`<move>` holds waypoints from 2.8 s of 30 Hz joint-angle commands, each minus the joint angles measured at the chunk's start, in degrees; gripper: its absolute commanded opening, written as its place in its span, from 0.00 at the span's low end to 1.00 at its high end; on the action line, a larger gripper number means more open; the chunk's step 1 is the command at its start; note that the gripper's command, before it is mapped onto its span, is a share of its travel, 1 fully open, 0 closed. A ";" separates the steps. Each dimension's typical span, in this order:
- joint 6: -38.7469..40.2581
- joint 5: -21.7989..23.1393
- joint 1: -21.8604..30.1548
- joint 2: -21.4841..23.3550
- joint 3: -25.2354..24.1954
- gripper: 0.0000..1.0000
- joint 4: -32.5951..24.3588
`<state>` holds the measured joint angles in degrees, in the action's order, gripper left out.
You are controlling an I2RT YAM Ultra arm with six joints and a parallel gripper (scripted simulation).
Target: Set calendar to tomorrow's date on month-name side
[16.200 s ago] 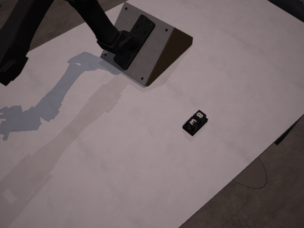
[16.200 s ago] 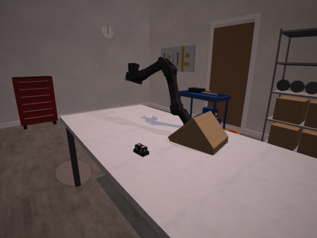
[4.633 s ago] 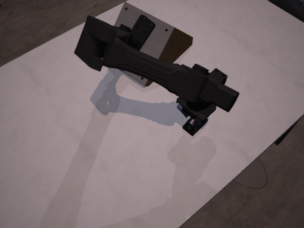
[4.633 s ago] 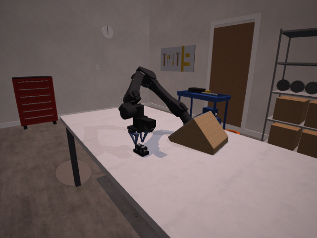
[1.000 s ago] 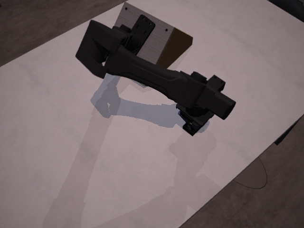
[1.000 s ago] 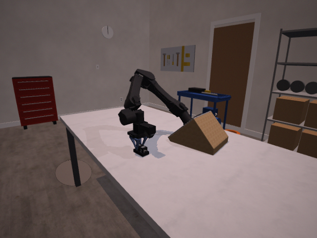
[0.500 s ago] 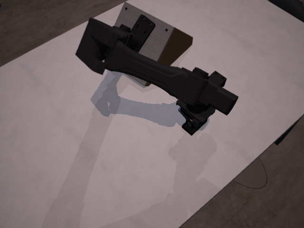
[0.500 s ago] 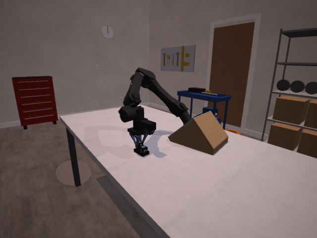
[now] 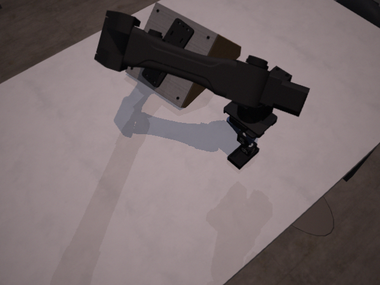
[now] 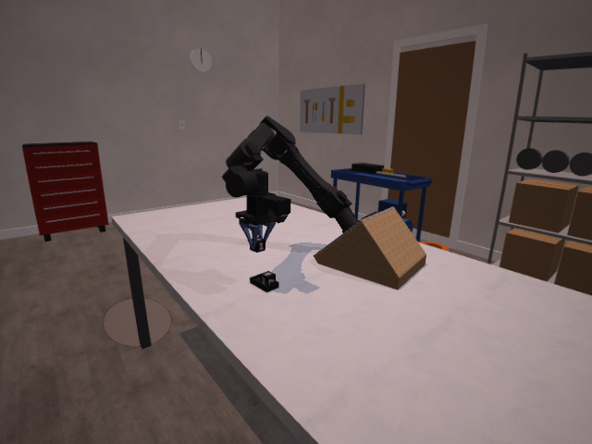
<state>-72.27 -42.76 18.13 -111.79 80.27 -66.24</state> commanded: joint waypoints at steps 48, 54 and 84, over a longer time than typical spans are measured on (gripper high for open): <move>4.56 0.55 1.37 -0.23 1.01 0.27 -2.67; 19.88 1.01 3.17 -2.88 1.73 0.27 -2.21; 80.93 2.86 10.31 -13.46 4.58 0.27 -0.40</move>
<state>-0.38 -40.23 26.68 -125.34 83.79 -66.85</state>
